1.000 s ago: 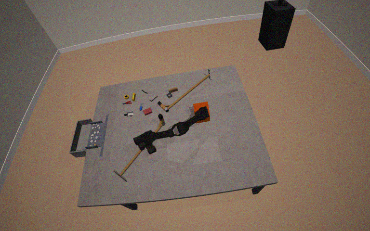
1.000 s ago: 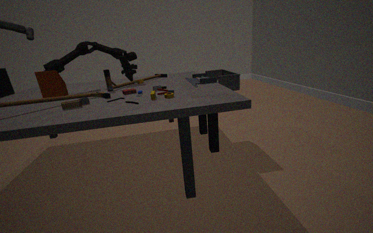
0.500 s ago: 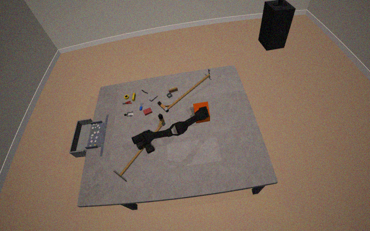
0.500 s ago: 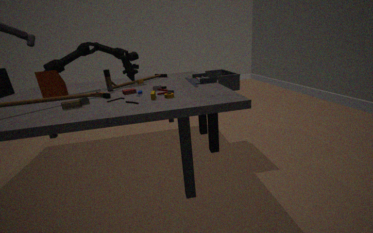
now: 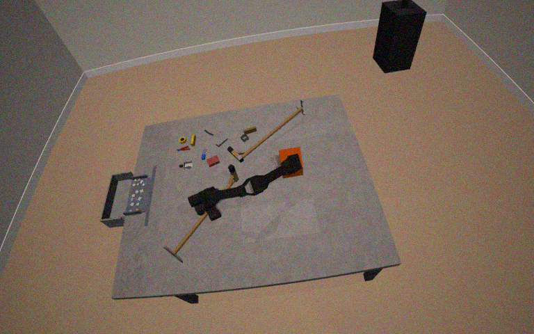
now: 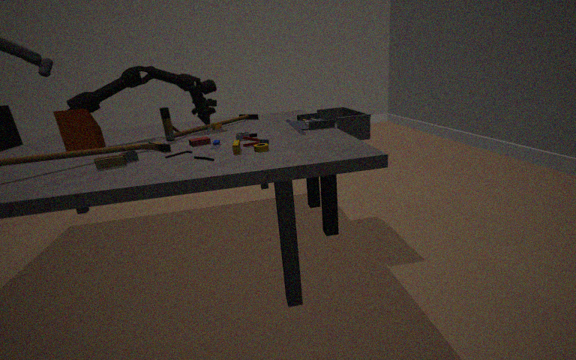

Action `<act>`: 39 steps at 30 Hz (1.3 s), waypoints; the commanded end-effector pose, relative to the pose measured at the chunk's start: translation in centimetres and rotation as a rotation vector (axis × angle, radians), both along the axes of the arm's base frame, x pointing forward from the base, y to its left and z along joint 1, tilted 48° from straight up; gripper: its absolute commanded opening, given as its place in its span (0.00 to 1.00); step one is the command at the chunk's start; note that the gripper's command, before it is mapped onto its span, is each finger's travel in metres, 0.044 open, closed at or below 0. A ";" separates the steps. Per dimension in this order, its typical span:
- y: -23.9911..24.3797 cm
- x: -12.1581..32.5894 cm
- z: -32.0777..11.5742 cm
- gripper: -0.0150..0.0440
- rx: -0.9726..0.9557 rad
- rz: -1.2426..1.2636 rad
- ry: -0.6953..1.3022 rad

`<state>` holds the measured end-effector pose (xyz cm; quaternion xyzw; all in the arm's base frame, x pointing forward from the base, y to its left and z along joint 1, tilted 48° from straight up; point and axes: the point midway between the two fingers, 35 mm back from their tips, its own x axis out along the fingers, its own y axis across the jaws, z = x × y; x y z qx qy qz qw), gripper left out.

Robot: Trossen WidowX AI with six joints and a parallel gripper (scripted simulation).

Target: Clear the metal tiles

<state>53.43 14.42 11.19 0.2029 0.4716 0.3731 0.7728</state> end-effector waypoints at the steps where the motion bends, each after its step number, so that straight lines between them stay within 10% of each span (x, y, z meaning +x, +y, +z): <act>1: -0.1 0.3 -0.5 0.25 0.000 0.003 0.004; 39: -2.0 2.8 -2.5 0.25 0.000 0.003 0.000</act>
